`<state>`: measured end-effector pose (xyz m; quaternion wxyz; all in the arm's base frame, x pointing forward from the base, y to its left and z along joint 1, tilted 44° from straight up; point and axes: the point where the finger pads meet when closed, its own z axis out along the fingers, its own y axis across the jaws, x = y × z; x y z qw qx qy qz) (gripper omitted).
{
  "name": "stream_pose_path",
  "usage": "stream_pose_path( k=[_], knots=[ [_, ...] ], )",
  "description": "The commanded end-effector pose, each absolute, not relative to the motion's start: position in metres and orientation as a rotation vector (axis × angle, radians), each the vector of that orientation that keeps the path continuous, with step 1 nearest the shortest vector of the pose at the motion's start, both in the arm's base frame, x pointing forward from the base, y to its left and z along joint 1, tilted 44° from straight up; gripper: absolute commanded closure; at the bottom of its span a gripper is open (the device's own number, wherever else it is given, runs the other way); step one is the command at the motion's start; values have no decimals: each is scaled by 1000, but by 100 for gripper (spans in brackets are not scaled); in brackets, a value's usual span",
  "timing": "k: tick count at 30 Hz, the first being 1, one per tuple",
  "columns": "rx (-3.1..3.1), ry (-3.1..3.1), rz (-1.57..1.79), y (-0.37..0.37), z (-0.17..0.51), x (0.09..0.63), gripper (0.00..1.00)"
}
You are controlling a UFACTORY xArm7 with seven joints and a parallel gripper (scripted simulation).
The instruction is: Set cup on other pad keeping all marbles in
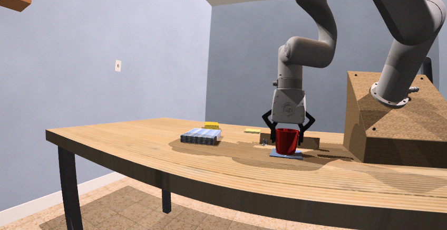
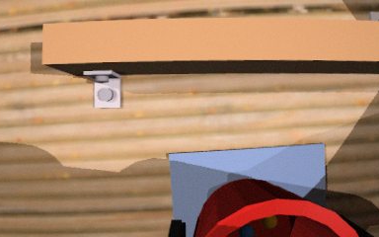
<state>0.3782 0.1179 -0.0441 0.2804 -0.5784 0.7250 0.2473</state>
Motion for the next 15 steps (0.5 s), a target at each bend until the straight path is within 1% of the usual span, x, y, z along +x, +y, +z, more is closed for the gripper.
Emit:
stream_pose_path(
  k=[1, 15],
  knots=[
    [-1549, 1945, 659, 116, -43, 379, 15],
    [-1549, 1945, 659, 98, -25, 376, 15]
  ],
)
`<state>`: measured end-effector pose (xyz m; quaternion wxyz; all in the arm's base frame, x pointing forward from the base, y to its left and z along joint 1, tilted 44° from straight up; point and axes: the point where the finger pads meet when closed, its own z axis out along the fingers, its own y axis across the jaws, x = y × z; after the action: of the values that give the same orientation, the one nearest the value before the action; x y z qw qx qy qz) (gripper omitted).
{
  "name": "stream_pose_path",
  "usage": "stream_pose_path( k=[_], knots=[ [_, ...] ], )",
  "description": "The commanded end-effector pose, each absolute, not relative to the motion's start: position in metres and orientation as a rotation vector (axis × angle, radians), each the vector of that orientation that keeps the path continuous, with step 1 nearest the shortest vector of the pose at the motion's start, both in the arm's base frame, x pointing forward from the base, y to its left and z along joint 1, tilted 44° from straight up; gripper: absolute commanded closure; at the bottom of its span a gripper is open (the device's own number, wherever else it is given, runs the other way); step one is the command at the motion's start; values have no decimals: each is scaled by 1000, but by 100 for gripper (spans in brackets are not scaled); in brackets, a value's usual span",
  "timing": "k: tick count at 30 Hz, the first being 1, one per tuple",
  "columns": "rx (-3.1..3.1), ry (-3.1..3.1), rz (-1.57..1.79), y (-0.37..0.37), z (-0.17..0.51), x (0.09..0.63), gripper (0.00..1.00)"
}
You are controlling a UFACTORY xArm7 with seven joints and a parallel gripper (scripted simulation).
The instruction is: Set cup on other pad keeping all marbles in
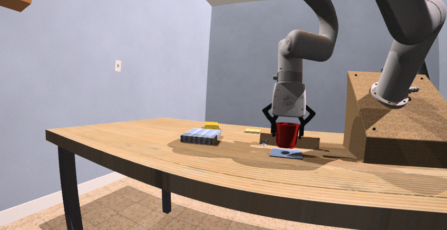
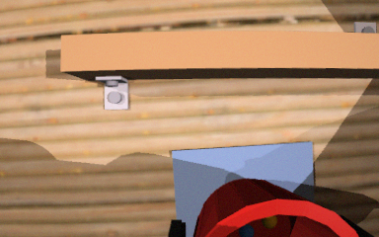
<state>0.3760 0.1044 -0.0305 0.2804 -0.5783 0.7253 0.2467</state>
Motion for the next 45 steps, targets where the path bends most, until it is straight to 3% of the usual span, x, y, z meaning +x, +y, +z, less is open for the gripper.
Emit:
stream_pose_path(
  k=[1, 45],
  knots=[
    [-1549, 1945, 659, 96, -22, 376, 15],
    [-1549, 1945, 659, 70, 1, 371, 15]
  ],
)
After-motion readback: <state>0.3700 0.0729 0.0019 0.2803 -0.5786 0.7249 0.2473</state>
